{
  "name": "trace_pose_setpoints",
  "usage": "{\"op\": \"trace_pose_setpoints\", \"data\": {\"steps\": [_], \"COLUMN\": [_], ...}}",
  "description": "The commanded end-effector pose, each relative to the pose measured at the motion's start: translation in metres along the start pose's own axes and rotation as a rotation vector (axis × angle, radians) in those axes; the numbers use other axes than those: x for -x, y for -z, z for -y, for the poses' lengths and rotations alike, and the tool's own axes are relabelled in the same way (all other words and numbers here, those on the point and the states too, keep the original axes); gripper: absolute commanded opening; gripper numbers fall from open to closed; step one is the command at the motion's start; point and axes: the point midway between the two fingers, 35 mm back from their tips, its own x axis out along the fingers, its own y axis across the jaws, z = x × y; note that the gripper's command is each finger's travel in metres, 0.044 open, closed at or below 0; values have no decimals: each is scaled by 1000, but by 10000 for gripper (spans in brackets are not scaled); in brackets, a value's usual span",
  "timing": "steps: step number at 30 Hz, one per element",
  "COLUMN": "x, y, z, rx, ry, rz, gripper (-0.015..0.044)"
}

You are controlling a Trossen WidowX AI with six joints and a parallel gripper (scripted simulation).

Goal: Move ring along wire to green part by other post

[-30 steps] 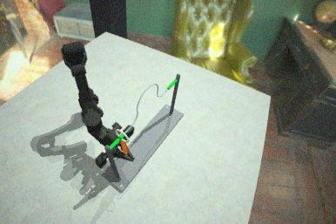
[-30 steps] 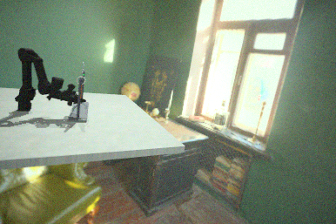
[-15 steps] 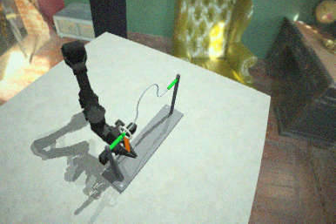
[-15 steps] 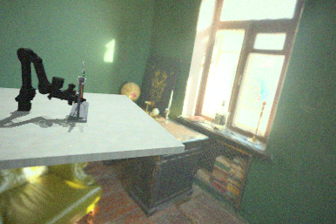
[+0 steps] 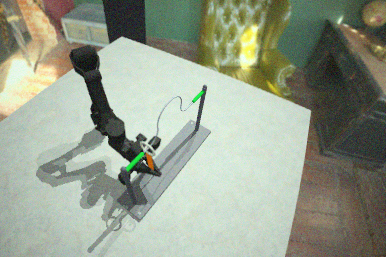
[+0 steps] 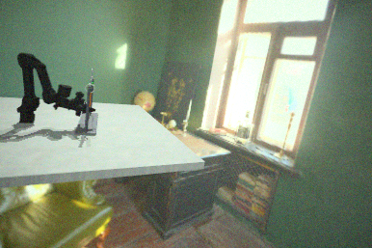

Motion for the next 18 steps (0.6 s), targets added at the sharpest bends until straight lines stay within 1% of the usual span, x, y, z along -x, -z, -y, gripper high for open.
{"op": "trace_pose_setpoints", "data": {"steps": [1,18], "x": [1,1], "y": [0,-7], "z": [-6,-54], "rx": [-23,-272], "ry": [0,-48], "rz": [2,4], "gripper": [-150,-150]}}
